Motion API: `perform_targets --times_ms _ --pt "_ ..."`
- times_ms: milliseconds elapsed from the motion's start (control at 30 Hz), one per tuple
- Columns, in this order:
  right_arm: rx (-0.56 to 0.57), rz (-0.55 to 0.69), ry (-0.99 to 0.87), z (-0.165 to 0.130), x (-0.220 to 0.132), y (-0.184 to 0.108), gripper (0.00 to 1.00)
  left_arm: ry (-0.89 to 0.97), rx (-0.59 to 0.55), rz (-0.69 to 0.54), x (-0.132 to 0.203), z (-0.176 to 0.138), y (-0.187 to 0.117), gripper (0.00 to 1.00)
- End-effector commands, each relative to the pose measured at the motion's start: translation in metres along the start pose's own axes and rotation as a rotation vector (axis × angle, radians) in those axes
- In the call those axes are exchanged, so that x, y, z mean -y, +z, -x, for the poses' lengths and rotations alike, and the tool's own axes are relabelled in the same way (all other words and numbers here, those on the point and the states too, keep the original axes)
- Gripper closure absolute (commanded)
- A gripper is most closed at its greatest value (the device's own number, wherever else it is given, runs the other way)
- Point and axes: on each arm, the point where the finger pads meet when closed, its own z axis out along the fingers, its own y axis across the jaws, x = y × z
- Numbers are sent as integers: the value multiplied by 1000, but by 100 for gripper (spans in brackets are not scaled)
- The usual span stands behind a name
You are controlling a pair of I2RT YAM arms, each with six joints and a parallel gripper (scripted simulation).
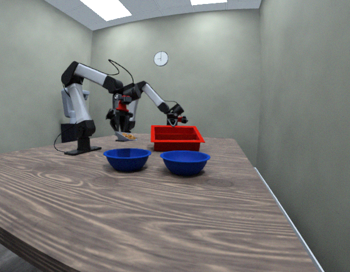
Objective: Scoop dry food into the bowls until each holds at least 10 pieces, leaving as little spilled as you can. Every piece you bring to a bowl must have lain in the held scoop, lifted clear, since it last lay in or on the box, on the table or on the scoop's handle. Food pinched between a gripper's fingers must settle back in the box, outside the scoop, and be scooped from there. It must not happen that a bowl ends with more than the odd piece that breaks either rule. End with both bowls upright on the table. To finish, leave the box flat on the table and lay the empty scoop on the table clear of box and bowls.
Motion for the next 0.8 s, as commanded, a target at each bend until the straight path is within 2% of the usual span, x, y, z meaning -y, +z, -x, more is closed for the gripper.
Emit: perform_targets --times_ms 0,767 --pt "14 44 29 15 -1 -15 100 117 13 -58 40 7 -6 100" --pt "-41 115 68 24 0 -18 100 117 13 -58 40 7 -6 100"
